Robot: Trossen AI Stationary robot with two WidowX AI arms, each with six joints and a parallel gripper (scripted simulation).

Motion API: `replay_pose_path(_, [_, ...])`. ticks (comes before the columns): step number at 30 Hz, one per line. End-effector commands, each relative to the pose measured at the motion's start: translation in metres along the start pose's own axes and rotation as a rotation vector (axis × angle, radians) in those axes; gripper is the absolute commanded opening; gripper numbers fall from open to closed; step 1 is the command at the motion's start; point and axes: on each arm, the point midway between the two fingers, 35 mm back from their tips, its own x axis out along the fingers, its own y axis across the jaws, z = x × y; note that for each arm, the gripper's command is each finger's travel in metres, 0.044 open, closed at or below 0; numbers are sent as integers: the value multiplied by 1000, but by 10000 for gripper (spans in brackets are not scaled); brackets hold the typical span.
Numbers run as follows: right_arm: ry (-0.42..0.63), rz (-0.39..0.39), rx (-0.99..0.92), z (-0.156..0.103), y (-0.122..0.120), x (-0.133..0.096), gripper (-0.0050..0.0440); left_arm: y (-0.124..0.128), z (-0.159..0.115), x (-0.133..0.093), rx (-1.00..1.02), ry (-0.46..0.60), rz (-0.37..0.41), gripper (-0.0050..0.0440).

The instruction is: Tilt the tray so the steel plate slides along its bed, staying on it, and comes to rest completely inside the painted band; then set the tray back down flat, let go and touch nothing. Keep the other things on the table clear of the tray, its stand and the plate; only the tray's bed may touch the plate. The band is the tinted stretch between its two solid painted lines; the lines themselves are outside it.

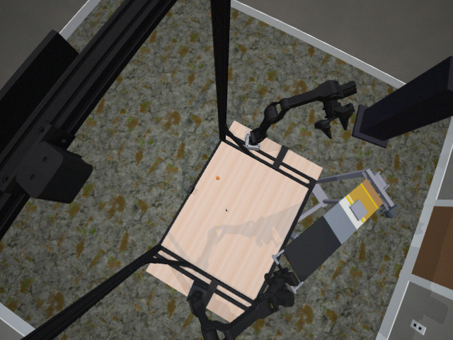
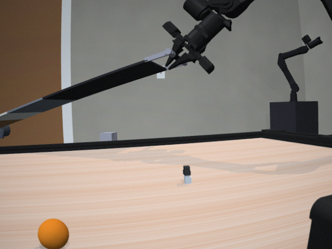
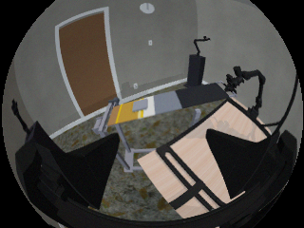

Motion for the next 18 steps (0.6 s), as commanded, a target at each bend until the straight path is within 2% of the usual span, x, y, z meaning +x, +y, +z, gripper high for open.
replay_pose_path(1, [-6, 29, -1, 2, 15, -14, 0, 0, 0, 0, 3, -1, 0, 440])
replay_pose_path(18, [-6, 42, -1, 2, 26, -19, 0, 0, 0, 0, 3, -1, 0, 440])
